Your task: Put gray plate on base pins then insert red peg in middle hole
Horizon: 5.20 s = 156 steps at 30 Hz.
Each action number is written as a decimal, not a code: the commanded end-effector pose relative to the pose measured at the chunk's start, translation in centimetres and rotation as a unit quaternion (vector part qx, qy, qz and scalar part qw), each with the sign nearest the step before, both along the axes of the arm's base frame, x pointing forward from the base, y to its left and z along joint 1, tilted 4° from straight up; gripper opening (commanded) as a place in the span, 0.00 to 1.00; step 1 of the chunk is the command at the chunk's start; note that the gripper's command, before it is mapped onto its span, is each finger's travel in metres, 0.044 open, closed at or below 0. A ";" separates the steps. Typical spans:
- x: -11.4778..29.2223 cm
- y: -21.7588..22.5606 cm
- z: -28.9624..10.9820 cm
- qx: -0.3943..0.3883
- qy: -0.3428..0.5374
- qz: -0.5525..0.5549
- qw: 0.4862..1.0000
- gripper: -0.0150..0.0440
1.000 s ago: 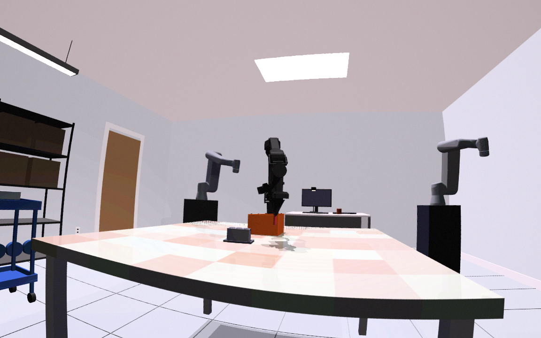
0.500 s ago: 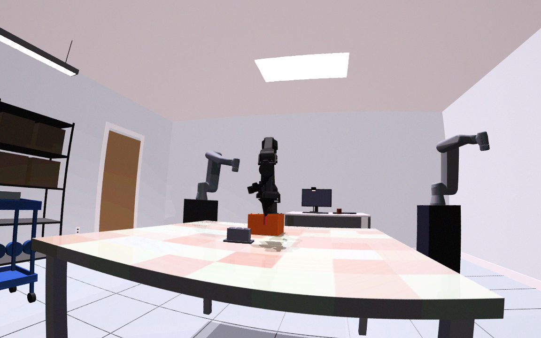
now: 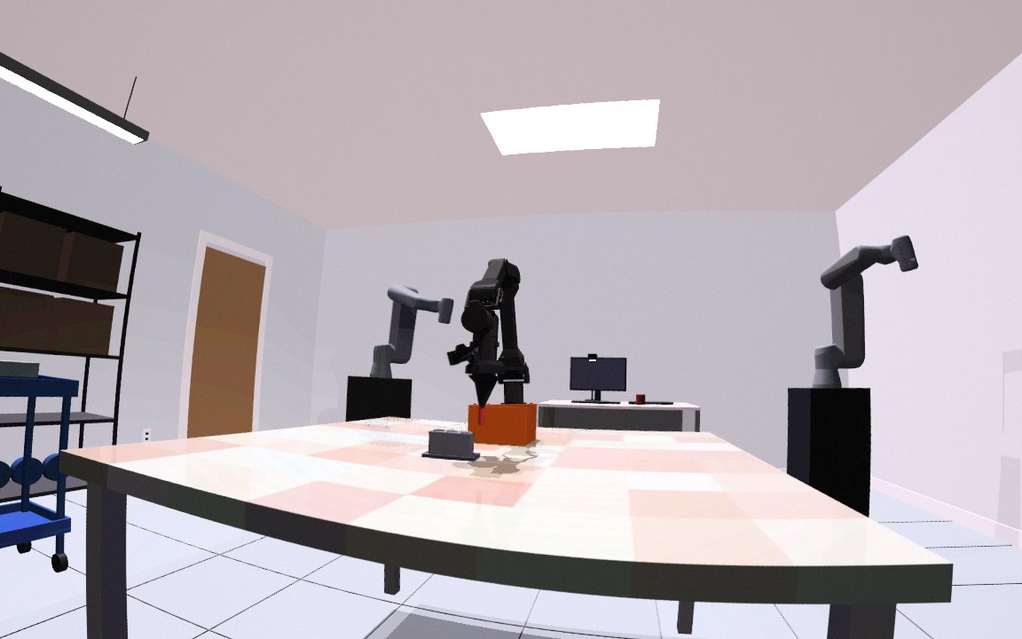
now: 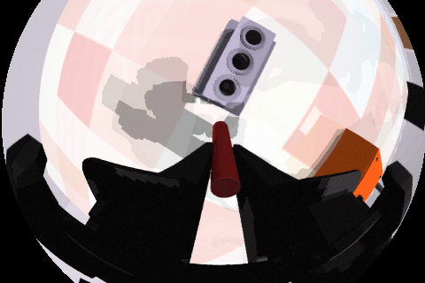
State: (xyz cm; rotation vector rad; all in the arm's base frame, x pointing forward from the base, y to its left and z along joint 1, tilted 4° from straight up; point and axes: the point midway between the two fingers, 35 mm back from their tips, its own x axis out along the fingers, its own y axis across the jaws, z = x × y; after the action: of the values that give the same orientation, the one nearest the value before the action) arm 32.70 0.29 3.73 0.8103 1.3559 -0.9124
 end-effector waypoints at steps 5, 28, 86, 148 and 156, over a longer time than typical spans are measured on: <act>0.7 -2.3 -0.1 0.001 0.005 0.002 1.000 0.25; 1.6 -6.5 0.0 0.003 0.005 0.003 1.000 0.25; 1.4 -6.7 -1.5 0.001 0.002 0.000 1.000 0.25; 1.5 -6.7 -1.7 0.001 0.001 0.001 1.000 0.25; 1.5 -6.7 -1.7 0.001 0.001 0.001 1.000 0.39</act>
State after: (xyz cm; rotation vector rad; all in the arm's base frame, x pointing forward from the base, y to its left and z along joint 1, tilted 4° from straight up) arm 34.21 -6.38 2.01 0.8087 1.3602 -0.9109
